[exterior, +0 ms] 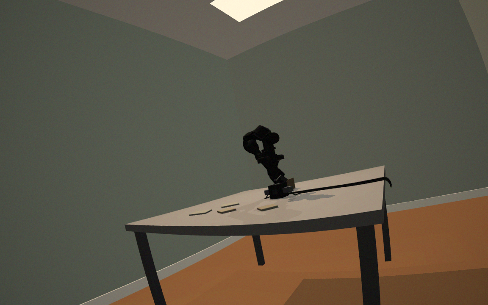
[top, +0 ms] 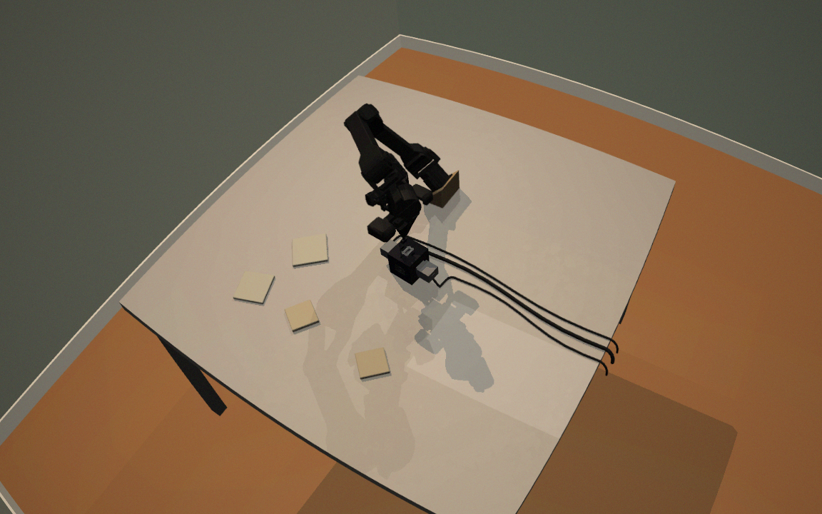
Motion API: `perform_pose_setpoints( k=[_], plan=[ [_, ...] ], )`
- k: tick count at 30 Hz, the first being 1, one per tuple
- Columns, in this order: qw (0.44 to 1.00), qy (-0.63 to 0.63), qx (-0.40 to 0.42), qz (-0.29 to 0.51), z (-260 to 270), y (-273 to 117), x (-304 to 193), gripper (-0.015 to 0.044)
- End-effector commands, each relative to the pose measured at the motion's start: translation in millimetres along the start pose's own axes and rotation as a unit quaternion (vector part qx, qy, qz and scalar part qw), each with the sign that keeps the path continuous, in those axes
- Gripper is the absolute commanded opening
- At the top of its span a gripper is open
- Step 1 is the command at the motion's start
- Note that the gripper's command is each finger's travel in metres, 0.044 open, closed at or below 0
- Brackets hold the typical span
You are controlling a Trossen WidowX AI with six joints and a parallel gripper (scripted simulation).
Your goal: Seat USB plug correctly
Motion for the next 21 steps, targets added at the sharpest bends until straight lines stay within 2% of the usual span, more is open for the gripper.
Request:
perform_pose_setpoints(
  k=[1, 21],
  plan=[
    [1.000, -0.002, -0.001, 0.003, -0.2, 0.9, -0.1, 0.0000],
    [1.000, -0.001, 0.001, 0.011, -0.1, 3.2, 0.1, 0.0000]
  ],
)
Point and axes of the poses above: the point midway between the two fingers, 35 mm back from their tips, its own y axis out along the fingers, its own z axis across the jaws, x = y × z, the point moved 8 cm from there along -y, back along the fingers, and after that the axes turned 13 degrees about -y, right-handed, at the moved point
